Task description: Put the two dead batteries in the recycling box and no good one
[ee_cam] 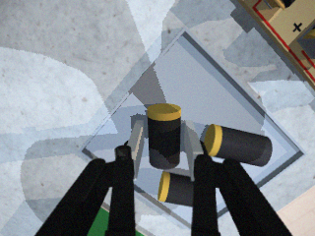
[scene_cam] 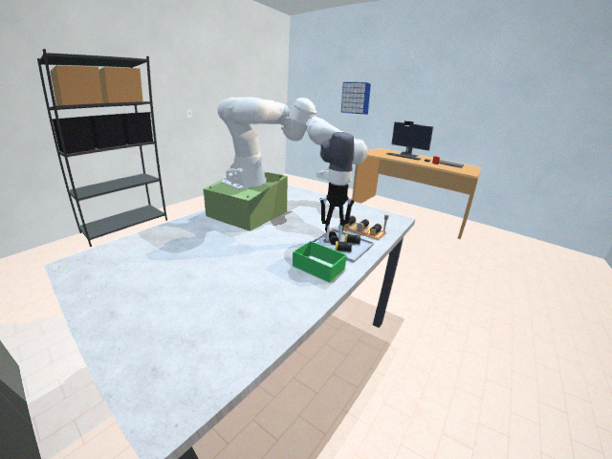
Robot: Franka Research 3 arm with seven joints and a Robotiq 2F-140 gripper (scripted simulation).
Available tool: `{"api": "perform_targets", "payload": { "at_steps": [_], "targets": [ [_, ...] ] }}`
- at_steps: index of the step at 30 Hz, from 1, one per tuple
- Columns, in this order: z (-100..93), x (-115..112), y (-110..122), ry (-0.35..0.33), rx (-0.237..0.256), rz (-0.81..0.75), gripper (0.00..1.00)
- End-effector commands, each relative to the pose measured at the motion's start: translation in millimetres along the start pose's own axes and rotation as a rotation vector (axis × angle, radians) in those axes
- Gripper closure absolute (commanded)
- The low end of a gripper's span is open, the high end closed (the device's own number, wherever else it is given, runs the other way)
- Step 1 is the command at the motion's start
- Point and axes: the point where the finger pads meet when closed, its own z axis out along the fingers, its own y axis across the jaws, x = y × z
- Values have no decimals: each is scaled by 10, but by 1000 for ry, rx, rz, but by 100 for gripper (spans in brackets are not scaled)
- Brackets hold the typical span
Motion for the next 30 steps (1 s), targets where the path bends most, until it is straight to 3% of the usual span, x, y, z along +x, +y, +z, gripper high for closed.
{"api": "perform_targets", "payload": {
  "at_steps": [1,7,8,30],
  "targets": [
    [15,-24,6,-7,-2,-5,71],
    [15,-24,6,-7,-2,-5,71],
    [15,-24,6,-7,-2,-5,84],
    [15,-24,6,-7,-2,-5,84]
  ]
}}
